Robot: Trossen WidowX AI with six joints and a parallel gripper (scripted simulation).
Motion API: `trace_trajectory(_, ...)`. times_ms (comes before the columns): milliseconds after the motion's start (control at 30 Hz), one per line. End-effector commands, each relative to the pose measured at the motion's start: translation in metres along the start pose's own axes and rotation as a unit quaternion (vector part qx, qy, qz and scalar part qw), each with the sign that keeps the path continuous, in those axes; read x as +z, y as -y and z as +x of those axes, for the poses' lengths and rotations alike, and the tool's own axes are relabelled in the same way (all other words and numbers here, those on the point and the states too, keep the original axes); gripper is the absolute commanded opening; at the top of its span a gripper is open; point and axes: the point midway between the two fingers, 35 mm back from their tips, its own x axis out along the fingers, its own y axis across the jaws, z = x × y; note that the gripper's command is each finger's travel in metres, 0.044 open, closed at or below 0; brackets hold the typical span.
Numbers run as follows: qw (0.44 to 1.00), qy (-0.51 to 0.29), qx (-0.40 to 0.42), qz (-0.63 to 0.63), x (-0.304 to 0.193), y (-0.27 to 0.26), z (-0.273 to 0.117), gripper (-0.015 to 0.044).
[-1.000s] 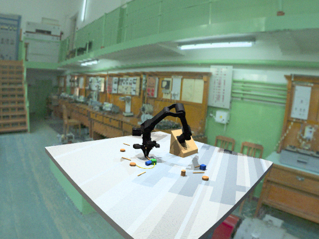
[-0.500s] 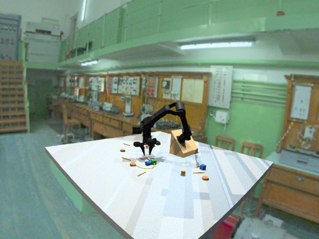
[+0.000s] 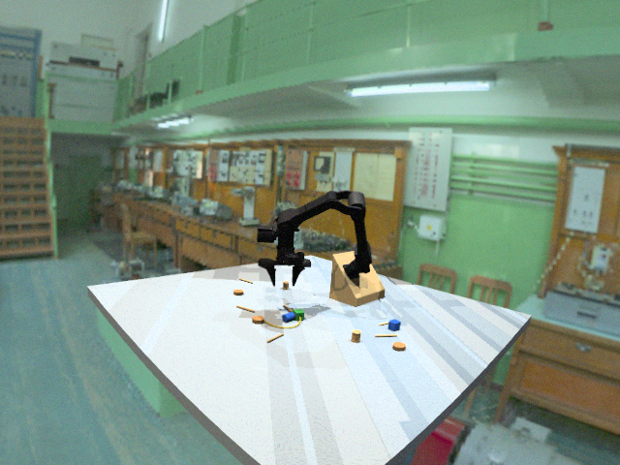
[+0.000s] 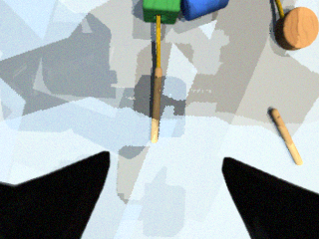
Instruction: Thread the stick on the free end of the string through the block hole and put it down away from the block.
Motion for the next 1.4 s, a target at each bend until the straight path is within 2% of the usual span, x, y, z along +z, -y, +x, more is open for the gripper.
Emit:
trace_trajectory(0,1.0,-0.001,-0.001,-0.001,0.0014,0.0011,-0.0173,0.044)
trace_trajectory(67,1.0,-0.001,0.0,-0.001,0.0024,0.0008,-0.0259,0.044)
trace_trajectory(1367,1.0,0.0,-0.006,0.001,0.0016,0.0021,-0.0238,0.044)
